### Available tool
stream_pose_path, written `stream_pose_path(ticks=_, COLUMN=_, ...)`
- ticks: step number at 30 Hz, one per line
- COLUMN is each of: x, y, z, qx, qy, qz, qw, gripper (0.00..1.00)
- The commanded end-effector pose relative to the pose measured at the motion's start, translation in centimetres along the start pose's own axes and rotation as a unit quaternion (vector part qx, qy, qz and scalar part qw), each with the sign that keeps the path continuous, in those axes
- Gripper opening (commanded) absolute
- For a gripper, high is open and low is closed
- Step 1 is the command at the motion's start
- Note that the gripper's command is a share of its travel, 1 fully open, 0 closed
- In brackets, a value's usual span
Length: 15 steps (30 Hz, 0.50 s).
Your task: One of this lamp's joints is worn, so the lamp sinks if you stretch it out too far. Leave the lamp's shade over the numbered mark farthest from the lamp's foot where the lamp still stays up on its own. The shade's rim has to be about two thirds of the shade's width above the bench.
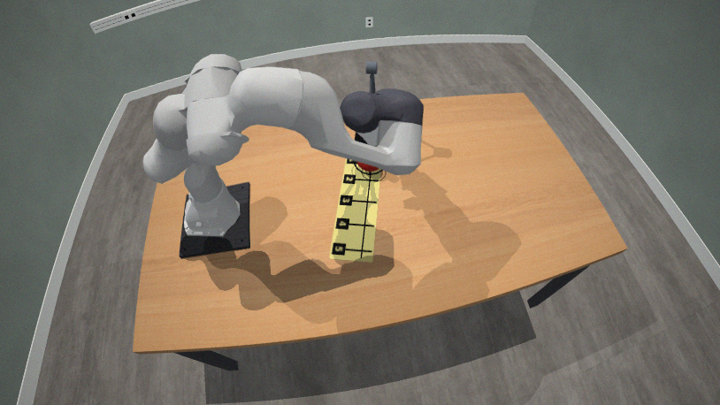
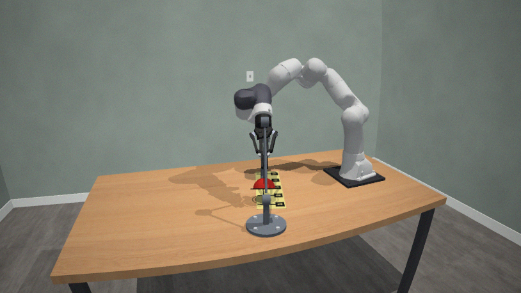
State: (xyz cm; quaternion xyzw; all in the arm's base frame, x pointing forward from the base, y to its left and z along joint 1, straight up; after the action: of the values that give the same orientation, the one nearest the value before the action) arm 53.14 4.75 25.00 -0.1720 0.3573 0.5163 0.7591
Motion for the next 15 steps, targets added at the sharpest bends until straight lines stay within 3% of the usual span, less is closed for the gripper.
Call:
stream_pose_path(ticks=1, x=-1.3, y=-0.42, z=-2.1, qx=-0.065, qy=-0.04, qz=0.005, qw=0.997, gripper=0.1)
stream_pose_path(ticks=15, x=-1.74, y=-0.54, z=-2.69, qx=-0.066, qy=-0.04, qz=0.005, qw=0.997, gripper=0.1)
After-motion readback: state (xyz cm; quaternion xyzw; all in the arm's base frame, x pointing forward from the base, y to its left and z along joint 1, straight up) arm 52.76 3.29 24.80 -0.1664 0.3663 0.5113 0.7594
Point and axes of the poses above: the point where the finger pads meet when closed, its own x axis out along the fingers, its own y axis across the jaws, z = x × y, the point moved 8 cm from there along -x, back along the fingers, and after that the axes turned 2 degrees about x, right-handed, at the moved point
